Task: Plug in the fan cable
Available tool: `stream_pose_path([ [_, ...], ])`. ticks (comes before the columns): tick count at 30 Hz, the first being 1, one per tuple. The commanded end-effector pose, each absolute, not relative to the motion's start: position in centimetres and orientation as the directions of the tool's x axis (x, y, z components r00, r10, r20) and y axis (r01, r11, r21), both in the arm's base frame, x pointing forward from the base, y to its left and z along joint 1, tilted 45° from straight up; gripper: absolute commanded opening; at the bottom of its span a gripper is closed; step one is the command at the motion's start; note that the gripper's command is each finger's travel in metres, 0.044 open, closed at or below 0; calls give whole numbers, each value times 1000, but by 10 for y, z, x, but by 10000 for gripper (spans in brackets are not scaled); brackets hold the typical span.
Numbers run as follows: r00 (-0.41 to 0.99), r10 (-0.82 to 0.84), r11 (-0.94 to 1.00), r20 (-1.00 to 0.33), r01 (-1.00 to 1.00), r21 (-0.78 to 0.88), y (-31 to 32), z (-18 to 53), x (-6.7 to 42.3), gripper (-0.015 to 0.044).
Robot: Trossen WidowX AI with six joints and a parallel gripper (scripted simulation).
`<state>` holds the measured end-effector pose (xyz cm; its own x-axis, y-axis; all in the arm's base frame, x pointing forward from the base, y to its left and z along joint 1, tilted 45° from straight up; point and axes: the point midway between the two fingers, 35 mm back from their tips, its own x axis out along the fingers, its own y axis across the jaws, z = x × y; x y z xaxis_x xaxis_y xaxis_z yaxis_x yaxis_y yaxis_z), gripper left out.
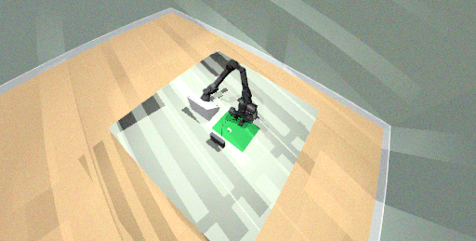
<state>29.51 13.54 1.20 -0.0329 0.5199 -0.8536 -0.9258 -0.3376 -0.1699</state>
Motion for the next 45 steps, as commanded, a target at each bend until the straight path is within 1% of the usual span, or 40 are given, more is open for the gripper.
stream_pose_path([
  [1,-66,522,-361,-850,-921,-150,144,6,287,210],
  [24,-66,522,-361,-850,-921,-150,144,6,287,210],
  [25,-34,521,-338,-853,-926,-170,135,12,295,205],
  [45,-142,641,-363,-754,-922,-135,92,45,307,205],
])
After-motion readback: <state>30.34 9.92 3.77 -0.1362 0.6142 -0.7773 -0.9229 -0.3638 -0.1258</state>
